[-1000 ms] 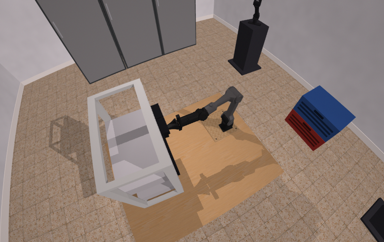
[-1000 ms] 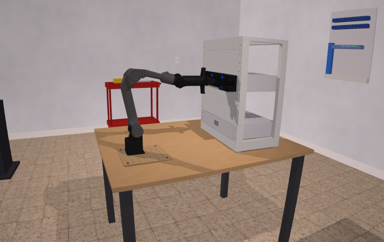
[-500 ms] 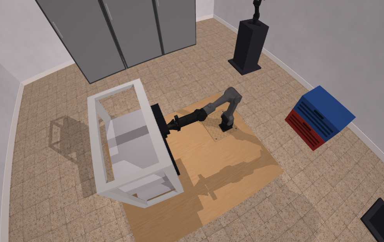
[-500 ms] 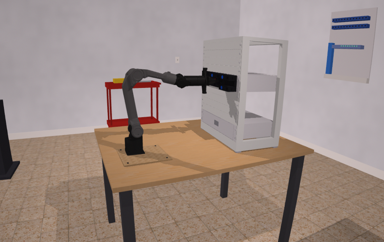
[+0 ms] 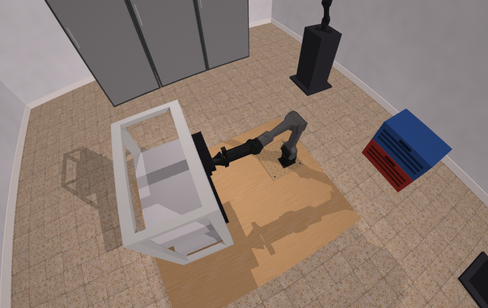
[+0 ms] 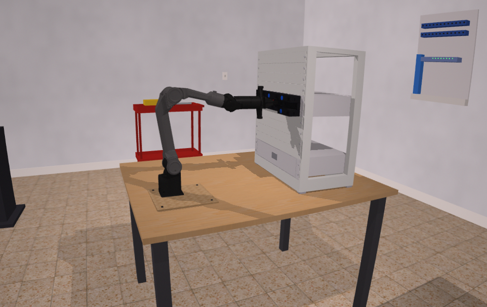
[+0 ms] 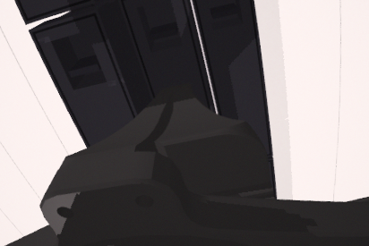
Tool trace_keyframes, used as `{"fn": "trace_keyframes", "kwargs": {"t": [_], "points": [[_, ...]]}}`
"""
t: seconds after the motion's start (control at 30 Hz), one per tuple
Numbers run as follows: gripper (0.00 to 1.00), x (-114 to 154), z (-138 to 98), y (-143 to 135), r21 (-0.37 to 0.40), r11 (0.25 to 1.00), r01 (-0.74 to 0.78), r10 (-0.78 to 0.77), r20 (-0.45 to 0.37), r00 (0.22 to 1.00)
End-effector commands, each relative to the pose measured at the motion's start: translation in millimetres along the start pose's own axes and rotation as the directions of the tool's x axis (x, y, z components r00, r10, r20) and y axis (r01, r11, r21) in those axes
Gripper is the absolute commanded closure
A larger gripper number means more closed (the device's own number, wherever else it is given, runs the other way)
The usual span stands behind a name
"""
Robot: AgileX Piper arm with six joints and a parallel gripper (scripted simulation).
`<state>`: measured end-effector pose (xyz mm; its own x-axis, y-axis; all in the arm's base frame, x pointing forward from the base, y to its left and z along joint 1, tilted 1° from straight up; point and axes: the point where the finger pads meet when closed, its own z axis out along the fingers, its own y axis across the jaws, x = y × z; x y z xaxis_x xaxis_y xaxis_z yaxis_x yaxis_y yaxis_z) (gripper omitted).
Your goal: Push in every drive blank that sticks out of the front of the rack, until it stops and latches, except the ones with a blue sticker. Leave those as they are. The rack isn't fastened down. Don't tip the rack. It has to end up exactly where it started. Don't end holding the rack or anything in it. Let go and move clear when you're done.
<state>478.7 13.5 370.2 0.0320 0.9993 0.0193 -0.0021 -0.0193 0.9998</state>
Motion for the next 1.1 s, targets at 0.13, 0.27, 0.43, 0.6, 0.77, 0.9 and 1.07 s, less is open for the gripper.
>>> {"fn": "trace_keyframes", "kwargs": {"t": [0.13, 0.27, 0.43, 0.6, 0.77, 0.9, 1.07], "points": [[1.0, -0.1, 1.9, -1.6, 0.003, 1.0, 0.0, 0.0, 0.0, 1.0], [1.0, -0.1, 1.9, -1.6, 0.003, 1.0, 0.0, 0.0, 0.0, 1.0], [1.0, -0.1, 3.0, -1.9, 0.003, 1.0, 0.0, 0.0, 0.0, 1.0], [1.0, -0.1, 4.8, -2.3, 0.003, 1.0, 0.0, 0.0, 0.0, 1.0], [1.0, -0.1, 4.9, -2.4, 0.003, 1.0, 0.0, 0.0, 0.0, 1.0], [1.0, -0.1, 4.9, -2.4, 0.003, 1.0, 0.0, 0.0, 0.0, 1.0], [1.0, -0.1, 7.2, -2.9, 0.003, 1.0, 0.0, 0.0, 0.0, 1.0]]}}
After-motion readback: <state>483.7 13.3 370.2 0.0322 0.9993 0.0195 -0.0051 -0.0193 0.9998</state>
